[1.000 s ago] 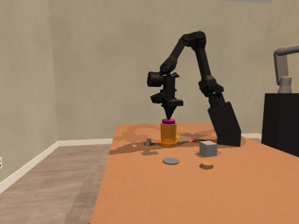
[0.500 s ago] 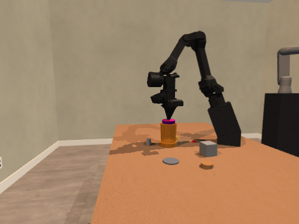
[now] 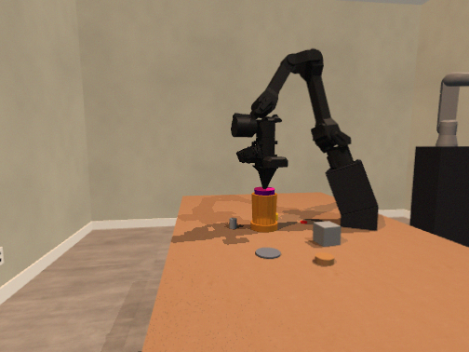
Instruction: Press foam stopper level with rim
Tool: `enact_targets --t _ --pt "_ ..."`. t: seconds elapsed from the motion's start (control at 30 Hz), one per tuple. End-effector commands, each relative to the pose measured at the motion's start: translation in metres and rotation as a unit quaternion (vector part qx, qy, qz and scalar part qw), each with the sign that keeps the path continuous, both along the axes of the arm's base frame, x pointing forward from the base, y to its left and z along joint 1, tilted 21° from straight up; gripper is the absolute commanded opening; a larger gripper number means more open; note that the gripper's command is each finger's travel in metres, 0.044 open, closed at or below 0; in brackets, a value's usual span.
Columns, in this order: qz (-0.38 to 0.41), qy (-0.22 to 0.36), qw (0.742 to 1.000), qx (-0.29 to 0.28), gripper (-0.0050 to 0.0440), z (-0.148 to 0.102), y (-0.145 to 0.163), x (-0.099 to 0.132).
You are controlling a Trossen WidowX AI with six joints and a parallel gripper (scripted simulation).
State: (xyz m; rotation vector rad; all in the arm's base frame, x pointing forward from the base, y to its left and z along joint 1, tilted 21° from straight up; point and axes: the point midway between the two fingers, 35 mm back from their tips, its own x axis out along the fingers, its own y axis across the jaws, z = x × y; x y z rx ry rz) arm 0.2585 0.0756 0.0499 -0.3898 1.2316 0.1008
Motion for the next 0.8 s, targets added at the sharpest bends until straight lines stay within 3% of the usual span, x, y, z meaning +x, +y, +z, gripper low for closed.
enact_targets --t 0.0,0.77 --pt "0.004 -0.008 1.0 0.006 0.0 0.0046 0.0019 0.0022" --pt "0.004 -0.008 1.0 0.006 0.0 0.0029 0.0012 0.0015"
